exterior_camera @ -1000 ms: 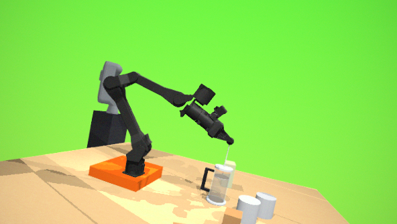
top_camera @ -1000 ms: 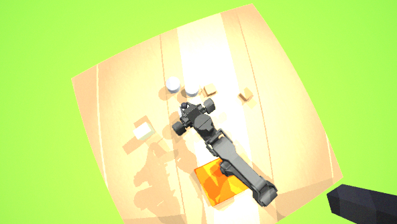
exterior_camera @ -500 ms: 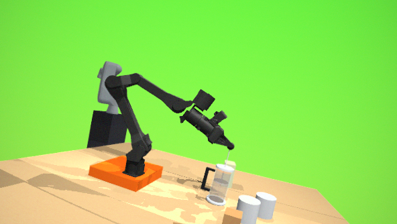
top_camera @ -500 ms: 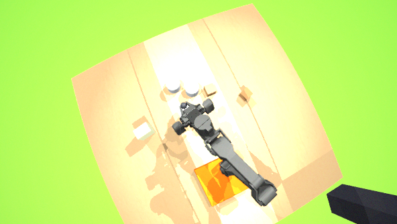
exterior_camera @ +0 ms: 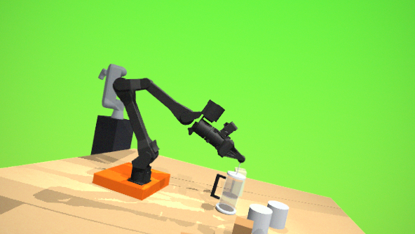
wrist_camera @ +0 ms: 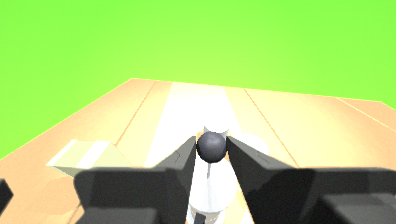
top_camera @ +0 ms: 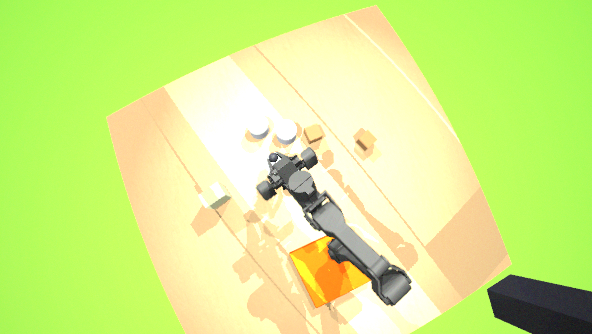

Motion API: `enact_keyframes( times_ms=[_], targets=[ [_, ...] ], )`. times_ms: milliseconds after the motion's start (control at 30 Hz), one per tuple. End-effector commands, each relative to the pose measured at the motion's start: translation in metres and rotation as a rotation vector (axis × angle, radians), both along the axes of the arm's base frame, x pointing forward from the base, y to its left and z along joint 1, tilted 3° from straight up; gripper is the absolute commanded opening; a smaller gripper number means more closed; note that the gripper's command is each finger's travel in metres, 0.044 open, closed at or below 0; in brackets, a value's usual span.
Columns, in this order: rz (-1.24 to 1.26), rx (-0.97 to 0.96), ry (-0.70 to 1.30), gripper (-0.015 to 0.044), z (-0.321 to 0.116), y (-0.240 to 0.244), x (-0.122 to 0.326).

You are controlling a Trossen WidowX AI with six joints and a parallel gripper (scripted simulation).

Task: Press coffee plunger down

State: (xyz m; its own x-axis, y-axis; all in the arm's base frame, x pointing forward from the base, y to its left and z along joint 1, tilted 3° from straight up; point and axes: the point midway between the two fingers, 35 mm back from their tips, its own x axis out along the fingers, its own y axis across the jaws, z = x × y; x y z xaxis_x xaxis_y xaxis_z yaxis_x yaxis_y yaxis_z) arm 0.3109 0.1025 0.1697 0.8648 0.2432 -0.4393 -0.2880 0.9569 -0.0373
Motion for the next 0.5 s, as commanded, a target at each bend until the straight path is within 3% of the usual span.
enact_keyframes(
  times_ms=[0,467],
  targets=[
    [0.004,-0.026,0.06,0.0115,-0.0283,-0.0019,-0.0033],
    [0.003,-0.025,0.06,0.0115,-0.0317,0.0002,0.0066]
  ],
)
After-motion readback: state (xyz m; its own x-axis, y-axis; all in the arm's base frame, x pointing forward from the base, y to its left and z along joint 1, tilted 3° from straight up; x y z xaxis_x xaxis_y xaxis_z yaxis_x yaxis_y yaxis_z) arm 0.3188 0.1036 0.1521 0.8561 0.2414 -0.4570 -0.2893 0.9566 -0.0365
